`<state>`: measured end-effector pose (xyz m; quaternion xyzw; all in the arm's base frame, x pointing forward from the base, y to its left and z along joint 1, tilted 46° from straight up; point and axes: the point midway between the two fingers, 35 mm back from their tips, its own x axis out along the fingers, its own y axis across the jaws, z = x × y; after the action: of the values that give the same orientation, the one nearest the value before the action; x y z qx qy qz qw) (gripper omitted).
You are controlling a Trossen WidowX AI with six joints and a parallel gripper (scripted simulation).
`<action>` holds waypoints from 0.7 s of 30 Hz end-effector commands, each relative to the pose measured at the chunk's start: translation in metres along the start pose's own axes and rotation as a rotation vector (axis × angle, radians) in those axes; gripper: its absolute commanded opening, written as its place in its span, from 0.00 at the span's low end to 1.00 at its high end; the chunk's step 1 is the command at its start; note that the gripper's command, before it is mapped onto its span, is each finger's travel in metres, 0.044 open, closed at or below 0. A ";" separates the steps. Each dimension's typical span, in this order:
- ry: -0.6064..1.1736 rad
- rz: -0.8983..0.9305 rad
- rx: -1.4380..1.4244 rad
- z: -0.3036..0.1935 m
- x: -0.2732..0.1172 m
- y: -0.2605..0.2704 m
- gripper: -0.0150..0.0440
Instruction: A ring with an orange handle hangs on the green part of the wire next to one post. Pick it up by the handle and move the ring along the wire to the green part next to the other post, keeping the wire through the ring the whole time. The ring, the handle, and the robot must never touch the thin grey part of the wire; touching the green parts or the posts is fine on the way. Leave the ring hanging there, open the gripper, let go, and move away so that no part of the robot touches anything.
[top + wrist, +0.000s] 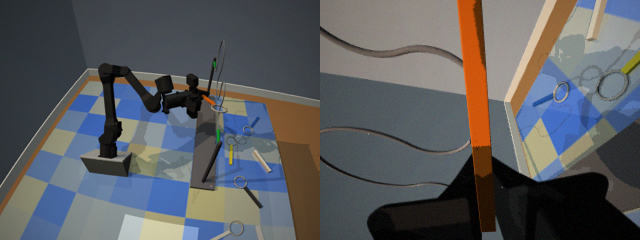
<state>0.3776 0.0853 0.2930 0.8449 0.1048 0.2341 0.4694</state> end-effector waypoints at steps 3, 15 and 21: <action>0.001 -0.067 -0.104 0.003 -0.002 -0.023 0.00; -0.039 -0.186 -0.358 0.014 -0.003 -0.067 0.00; -0.024 -0.239 -0.462 0.021 -0.010 -0.084 0.00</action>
<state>0.3832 0.1104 0.2220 0.7165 0.1328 0.1890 0.6582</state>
